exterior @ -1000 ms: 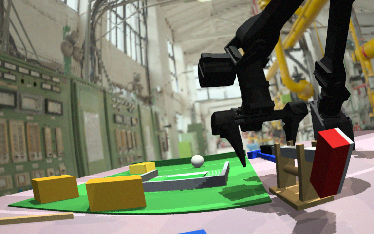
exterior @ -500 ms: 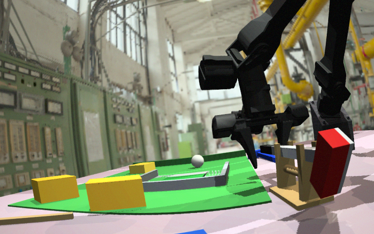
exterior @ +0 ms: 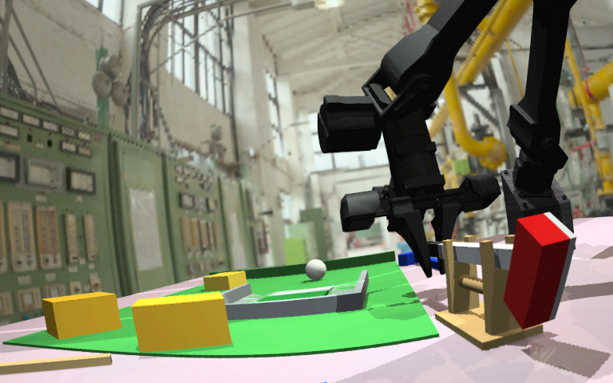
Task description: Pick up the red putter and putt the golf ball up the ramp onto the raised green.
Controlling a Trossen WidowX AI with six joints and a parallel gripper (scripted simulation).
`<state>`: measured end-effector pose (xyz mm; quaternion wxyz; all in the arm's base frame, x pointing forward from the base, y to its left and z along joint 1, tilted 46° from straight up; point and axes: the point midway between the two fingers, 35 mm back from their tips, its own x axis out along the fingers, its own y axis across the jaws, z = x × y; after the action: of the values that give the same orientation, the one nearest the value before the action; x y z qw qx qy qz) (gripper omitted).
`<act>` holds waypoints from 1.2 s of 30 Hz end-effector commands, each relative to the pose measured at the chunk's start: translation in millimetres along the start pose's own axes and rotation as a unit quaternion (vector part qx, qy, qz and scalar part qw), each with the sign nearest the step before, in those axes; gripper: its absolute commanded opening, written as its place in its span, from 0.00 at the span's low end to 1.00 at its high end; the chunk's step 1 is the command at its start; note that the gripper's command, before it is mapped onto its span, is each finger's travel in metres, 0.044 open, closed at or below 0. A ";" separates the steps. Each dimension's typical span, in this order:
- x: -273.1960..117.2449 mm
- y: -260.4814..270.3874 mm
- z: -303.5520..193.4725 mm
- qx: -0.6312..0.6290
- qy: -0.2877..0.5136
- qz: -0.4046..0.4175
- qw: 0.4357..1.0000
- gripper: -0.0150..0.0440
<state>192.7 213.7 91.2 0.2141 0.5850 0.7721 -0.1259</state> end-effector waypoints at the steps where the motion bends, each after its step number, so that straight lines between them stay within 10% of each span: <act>1: -7.7 3.5 -1.0 -0.003 -0.002 0.003 1.000 0.25; 36: -105.9 19.2 19.6 0.077 -0.036 0.024 0.996 0.25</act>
<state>227.1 130.1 131.5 0.2043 0.6025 0.7502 -0.1800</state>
